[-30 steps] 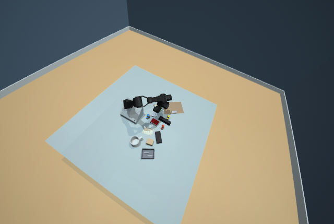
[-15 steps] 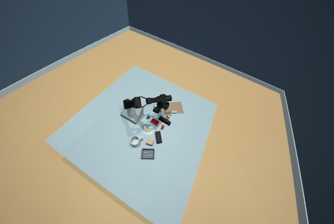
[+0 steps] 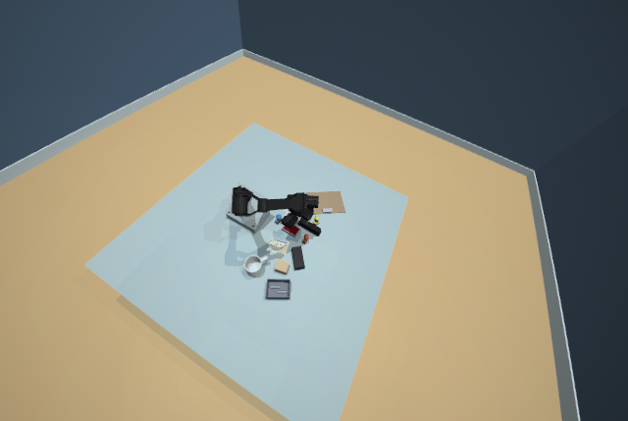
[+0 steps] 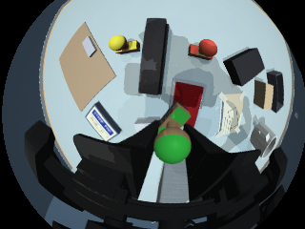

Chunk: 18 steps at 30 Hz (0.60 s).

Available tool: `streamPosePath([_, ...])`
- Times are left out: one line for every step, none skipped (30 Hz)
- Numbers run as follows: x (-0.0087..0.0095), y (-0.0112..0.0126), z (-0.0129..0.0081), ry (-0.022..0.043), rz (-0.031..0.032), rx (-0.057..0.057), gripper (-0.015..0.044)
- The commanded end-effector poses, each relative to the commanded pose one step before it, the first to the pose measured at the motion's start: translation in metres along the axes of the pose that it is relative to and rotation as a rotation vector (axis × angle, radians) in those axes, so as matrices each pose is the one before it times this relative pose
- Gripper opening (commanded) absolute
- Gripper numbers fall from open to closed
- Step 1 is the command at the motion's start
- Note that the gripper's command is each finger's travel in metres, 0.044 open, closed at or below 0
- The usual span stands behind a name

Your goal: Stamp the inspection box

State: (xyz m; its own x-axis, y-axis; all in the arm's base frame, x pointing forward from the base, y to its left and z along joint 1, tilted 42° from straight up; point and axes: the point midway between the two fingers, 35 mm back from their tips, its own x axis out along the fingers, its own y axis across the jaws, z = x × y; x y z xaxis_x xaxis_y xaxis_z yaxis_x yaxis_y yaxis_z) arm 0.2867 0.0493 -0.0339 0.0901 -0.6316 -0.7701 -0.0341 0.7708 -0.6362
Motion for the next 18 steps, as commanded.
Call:
streamPosePath([0.00057, -0.02276, -0.00125, 0.00190, -0.01212, -0.0059, 0.0000])
streamPosePath([0.00010, -0.00295, -0.00006, 0.00017, -0.00093, 0.0001, 0.0000])
streamPosePath([0.00003, -0.00098, -0.00003, 0.00006, -0.00032, 0.0000, 0.0000])
streamPosePath([0.00000, 0.00000, 0.00000, 0.00000, 0.00000, 0.0000, 0.0000])
streamPosePath([0.00000, 0.00000, 0.00000, 0.00000, 0.00000, 0.0000, 0.0000])
streamPosePath([0.00011, 0.00000, 0.00001, 0.00000, 0.00001, 0.0000, 0.0000])
streamPosePath([0.00033, 0.00001, 0.00002, 0.00000, 0.00002, 0.0001, 0.0000])
streamPosePath([0.00055, 0.00001, 0.00004, 0.00000, 0.00004, 0.0001, 0.0000])
streamPosePath([0.00067, 0.00001, 0.00005, 0.00000, 0.00005, 0.0002, 0.0000])
streamPosePath([0.00067, 0.00001, 0.00004, 0.00000, 0.00005, 0.0002, 0.0000])
streamPosePath([0.00067, 0.00001, 0.00004, 0.00000, 0.00004, 0.0002, 0.0000])
streamPosePath([0.00067, 0.00001, 0.00004, 0.00000, 0.00004, 0.0002, 0.0000])
streamPosePath([0.00067, 0.00000, 0.00004, 0.00000, 0.00004, 0.0002, 0.0000])
streamPosePath([0.00067, 0.00000, 0.00004, 0.00000, 0.00004, 0.0002, 0.0000])
streamPosePath([0.00067, 0.00000, 0.00004, 0.00000, 0.00004, 0.0002, 0.0000])
streamPosePath([0.00067, 0.00000, 0.00004, -0.00001, 0.00005, 0.0001, 0.0000])
streamPosePath([0.00067, 0.00000, 0.00004, -0.00001, 0.00004, 0.0001, 0.0000])
streamPosePath([0.00067, 0.00000, 0.00004, -0.00001, 0.00004, 0.0001, 0.0000])
